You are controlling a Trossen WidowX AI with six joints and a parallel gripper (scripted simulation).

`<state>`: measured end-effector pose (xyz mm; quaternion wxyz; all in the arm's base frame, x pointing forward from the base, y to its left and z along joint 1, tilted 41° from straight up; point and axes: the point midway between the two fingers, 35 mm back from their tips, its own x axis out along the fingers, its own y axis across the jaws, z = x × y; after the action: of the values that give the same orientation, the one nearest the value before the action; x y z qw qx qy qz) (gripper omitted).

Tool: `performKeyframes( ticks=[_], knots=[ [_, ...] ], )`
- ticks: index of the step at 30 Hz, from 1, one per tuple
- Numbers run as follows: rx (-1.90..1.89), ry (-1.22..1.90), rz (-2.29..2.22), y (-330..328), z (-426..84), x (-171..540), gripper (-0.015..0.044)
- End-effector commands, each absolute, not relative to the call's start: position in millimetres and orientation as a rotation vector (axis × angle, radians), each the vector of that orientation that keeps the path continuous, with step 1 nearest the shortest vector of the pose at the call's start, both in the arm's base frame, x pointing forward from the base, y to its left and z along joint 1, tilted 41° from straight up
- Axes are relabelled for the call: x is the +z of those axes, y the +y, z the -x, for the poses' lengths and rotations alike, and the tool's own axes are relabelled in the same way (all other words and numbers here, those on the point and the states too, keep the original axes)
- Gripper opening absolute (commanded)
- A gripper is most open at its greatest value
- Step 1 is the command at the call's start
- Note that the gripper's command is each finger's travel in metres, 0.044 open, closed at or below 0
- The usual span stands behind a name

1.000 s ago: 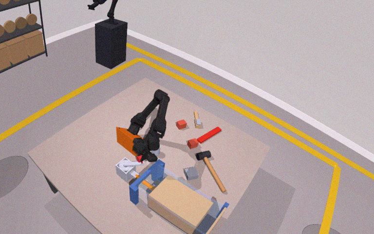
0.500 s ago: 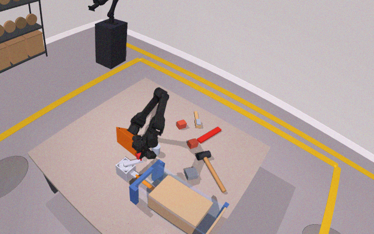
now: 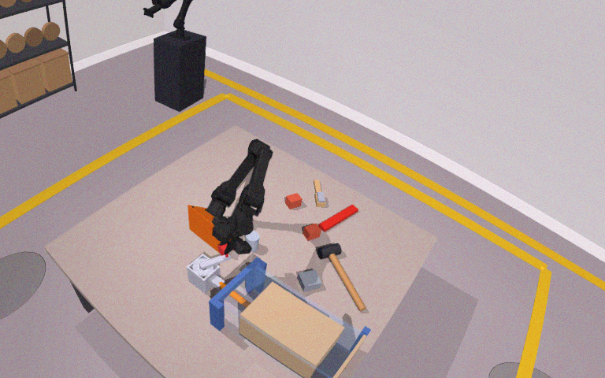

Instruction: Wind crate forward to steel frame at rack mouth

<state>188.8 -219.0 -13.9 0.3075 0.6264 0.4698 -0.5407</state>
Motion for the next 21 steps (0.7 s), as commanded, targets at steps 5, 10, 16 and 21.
performKeyframes(
  ticks=[5,10,16,21],
  knots=[
    [-1.458,1.284,-1.661,-209.0,-165.7,-13.5,0.0000],
    [-1.459,1.284,-1.661,-207.8,-159.0,-13.5,0.0000],
    [-1.460,1.285,-1.661,-206.9,-151.2,-14.0,0.0000],
    [-1.460,1.285,-1.661,-206.5,-145.0,-14.5,0.0000]
  ],
)
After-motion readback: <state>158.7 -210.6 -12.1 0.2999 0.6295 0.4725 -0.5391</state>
